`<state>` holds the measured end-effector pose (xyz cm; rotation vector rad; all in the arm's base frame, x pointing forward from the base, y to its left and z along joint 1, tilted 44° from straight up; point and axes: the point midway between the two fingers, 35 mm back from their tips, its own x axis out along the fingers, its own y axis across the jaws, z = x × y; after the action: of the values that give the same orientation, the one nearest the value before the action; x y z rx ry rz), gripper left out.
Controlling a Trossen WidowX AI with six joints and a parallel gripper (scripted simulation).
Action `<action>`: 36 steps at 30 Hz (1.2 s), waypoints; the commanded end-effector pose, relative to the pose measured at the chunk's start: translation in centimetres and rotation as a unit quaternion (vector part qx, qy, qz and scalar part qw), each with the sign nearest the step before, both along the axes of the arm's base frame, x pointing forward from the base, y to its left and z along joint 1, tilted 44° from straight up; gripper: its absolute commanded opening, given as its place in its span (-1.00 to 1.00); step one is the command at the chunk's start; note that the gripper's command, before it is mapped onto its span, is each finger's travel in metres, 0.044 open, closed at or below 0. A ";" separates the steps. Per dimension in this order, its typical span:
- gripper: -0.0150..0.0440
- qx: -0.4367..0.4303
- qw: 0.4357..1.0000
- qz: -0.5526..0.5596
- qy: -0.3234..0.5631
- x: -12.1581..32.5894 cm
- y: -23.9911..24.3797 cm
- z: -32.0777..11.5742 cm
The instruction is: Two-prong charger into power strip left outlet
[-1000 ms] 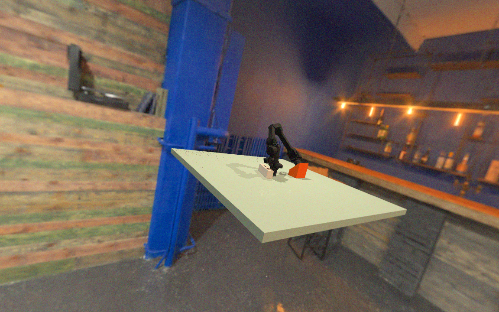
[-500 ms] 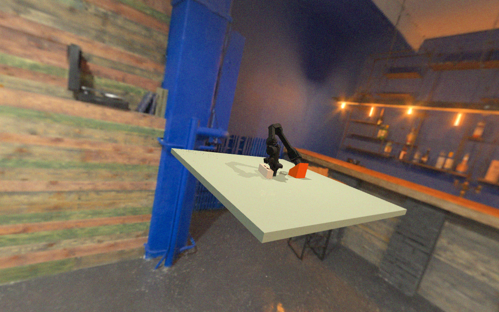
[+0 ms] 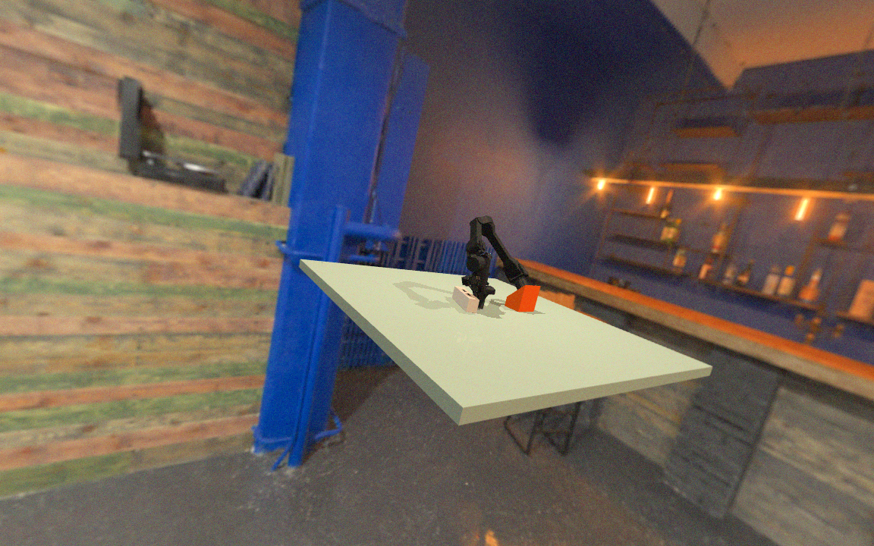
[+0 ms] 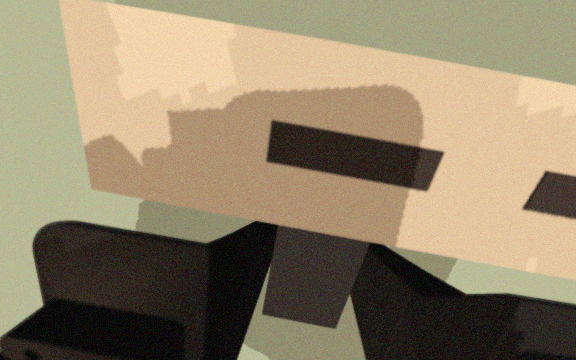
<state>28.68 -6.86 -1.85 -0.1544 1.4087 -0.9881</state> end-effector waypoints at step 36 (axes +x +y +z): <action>1.00 -0.006 1.000 0.001 -0.011 -0.8 0.4 -0.3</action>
<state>28.20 -6.45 -2.08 -0.1524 1.3845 -0.9884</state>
